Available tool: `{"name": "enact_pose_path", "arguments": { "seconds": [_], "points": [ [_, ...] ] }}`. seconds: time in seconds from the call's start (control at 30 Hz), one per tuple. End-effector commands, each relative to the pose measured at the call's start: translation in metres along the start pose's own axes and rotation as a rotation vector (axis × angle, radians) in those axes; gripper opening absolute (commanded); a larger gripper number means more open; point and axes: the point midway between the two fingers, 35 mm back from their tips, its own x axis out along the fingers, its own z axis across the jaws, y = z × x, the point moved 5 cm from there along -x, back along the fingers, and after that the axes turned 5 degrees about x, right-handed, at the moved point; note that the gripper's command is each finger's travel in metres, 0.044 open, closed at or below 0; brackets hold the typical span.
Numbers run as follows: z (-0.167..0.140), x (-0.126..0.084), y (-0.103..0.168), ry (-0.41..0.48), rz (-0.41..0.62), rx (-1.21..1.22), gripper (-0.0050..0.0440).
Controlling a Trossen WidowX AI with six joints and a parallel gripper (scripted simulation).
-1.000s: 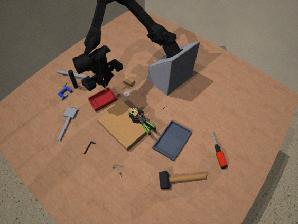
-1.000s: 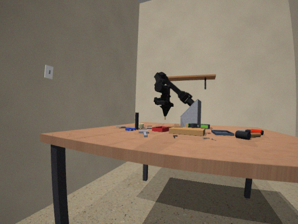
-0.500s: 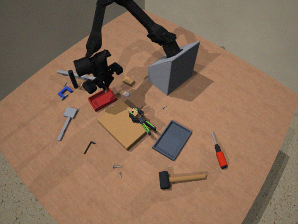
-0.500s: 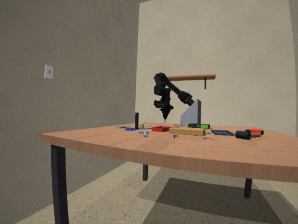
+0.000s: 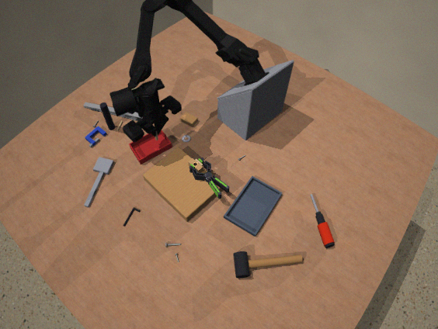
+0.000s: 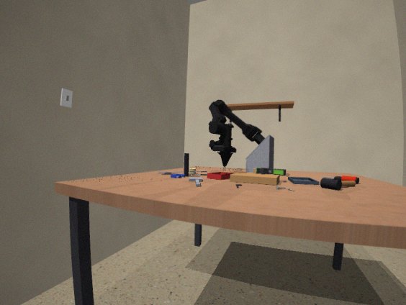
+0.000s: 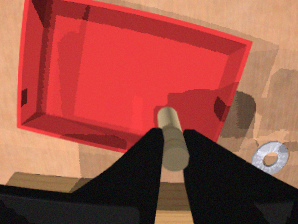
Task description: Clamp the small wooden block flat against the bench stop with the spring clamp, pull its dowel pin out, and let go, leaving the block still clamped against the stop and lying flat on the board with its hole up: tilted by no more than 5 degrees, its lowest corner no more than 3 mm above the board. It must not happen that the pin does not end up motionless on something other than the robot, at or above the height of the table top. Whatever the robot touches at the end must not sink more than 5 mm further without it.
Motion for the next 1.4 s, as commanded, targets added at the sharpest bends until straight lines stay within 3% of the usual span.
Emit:
{"name": "enact_pose_path", "arguments": {
  "seconds": [0.0, 1.37],
  "points": [
    [-0.003, 0.008, 0.003, 0.013, 0.005, -0.016, 0.0],
    [-0.004, 0.033, 0.004, 0.013, 0.005, -0.016, 0.0]
  ]
}}
